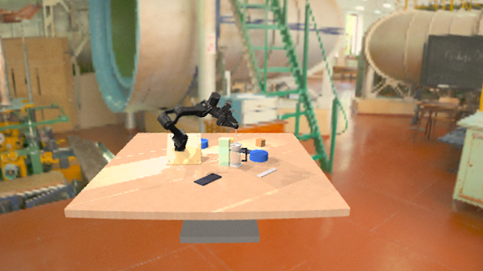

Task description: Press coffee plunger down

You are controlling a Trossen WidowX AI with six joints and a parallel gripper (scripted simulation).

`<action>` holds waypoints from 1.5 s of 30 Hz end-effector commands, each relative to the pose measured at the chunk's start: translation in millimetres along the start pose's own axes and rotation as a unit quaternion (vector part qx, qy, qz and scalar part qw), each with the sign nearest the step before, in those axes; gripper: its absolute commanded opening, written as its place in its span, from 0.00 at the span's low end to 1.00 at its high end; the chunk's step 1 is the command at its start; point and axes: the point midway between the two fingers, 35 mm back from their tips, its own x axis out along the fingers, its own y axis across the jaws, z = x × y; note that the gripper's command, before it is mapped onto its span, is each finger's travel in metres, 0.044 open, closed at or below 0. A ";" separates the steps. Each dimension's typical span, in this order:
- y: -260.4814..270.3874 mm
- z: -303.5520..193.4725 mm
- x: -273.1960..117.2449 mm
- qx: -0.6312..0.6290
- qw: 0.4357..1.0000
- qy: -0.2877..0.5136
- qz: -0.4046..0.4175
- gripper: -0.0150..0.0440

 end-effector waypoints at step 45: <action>3.6 -23.5 26.6 -0.004 1.000 0.001 0.002 0.45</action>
